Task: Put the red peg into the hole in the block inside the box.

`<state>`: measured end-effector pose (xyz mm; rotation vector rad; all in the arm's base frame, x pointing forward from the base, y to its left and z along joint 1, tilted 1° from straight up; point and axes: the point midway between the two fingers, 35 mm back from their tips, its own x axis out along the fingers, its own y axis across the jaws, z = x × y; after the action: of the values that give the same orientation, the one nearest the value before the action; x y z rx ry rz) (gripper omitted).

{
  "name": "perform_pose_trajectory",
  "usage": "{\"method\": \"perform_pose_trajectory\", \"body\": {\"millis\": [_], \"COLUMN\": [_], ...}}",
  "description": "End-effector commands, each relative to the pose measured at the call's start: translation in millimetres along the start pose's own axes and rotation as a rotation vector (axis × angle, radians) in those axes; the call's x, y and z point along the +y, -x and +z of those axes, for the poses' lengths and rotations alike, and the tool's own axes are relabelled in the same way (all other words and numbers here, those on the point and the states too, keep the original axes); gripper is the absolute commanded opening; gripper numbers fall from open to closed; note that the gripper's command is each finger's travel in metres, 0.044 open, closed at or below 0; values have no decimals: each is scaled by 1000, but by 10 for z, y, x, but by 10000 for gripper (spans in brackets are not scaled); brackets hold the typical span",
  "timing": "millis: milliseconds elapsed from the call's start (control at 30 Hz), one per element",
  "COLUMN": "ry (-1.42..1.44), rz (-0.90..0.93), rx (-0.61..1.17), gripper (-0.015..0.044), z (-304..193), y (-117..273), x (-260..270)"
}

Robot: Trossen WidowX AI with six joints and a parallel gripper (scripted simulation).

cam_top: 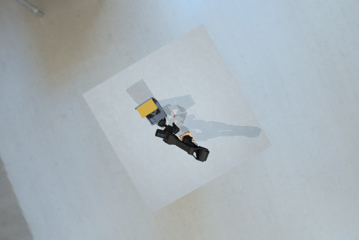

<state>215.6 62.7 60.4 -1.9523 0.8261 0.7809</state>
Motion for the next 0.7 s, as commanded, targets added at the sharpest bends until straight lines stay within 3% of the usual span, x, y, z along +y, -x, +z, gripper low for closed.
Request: {"method": "perform_pose_trajectory", "body": {"millis": [0, 667], "ry": [64, 430], "rz": [-14, -72], "rx": [-4, 34], "gripper": [440, 440], "z": [-65, -428], "y": [-4, -24], "x": [-24, -123]}}
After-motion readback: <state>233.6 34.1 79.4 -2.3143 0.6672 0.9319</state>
